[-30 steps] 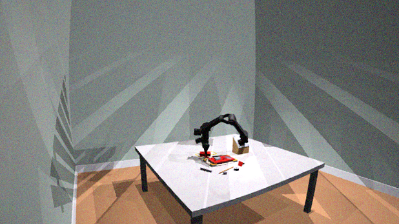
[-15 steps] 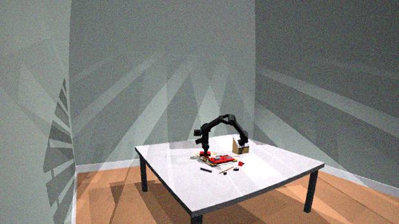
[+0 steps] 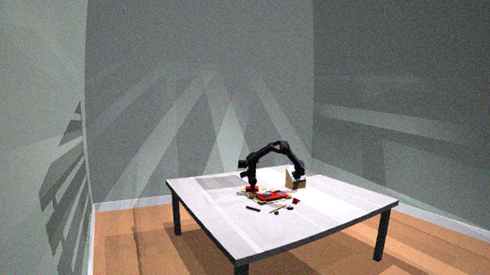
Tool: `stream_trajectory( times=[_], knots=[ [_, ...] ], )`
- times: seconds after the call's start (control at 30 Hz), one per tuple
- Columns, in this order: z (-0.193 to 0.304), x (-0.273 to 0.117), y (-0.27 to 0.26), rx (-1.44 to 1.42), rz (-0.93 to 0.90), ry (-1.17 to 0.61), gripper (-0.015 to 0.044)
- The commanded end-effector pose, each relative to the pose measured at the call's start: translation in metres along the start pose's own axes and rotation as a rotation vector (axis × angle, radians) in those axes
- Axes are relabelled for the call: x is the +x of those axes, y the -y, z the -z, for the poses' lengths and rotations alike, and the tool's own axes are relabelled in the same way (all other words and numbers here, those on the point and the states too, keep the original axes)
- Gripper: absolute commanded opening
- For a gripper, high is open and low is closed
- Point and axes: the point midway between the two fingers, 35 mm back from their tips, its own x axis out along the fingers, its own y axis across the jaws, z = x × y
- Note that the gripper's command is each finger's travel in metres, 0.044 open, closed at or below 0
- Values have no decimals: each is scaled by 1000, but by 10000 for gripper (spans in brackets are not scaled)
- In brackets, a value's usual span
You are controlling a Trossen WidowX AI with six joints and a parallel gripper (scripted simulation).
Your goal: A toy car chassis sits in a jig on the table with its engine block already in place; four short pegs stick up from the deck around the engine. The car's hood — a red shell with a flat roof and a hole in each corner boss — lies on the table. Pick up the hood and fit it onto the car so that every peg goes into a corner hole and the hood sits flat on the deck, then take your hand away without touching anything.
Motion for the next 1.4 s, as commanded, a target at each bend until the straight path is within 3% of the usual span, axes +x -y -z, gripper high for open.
stream_trajectory(
  times=[0.0,0.23,0.37,0.67,1.03,1.37],
  knots=[
    [2,4,-1,4,-2,-7,440],
    [2,7,-1,4,-2,-7,440],
    [0,4,0,0,0,-1,335],
    [0,4,0,0,0,-1,275],
    [0,-7,0,1,0,0,0],
    [0,-30,0,2,1,0,0]
  ],
)
